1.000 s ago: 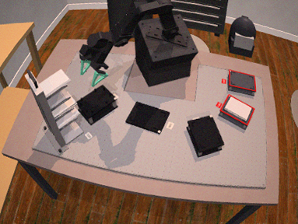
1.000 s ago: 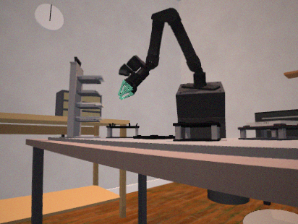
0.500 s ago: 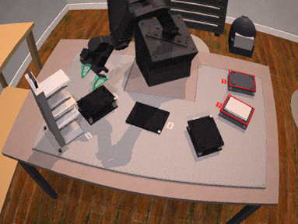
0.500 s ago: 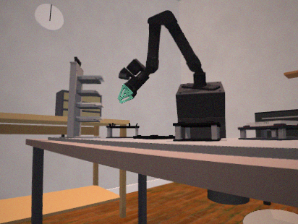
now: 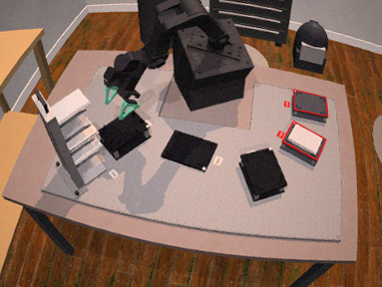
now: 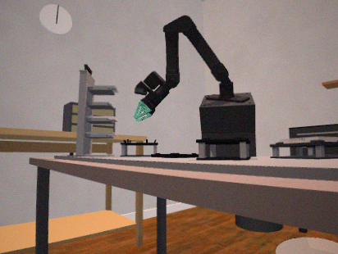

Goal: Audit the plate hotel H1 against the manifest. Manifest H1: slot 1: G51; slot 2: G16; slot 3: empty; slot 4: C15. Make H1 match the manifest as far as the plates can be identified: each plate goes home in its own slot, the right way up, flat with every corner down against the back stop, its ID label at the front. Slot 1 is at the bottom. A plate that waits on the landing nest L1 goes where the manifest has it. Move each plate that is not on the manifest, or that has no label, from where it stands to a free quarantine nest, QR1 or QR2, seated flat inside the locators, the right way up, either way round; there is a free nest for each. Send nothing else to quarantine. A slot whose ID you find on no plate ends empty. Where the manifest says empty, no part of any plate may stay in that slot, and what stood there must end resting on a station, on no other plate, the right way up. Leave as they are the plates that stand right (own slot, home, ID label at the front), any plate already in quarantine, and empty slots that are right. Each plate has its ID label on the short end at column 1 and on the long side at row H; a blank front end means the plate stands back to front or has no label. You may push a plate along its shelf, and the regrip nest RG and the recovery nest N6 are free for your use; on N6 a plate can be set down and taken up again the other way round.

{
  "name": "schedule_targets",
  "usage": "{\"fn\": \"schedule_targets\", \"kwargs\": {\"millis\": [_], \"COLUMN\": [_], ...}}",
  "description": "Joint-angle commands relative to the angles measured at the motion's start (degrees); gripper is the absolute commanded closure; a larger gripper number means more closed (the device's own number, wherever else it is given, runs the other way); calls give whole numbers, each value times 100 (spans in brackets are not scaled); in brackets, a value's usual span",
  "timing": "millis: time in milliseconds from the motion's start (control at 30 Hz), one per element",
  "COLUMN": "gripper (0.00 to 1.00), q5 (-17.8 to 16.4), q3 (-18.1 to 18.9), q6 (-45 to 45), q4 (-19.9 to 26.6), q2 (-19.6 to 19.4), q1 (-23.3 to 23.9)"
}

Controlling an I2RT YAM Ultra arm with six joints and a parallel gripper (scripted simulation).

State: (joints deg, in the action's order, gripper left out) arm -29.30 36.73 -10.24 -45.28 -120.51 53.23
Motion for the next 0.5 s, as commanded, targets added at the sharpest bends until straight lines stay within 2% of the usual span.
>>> {"fn": "schedule_targets", "kwargs": {"millis": [0, 467], "gripper": [0, 0], "q5": [90, 109], "q3": [24, 103], "q6": [-49, -64], "q4": [-335, -307], "q2": [-40, -82], "q1": [0, -23]}}
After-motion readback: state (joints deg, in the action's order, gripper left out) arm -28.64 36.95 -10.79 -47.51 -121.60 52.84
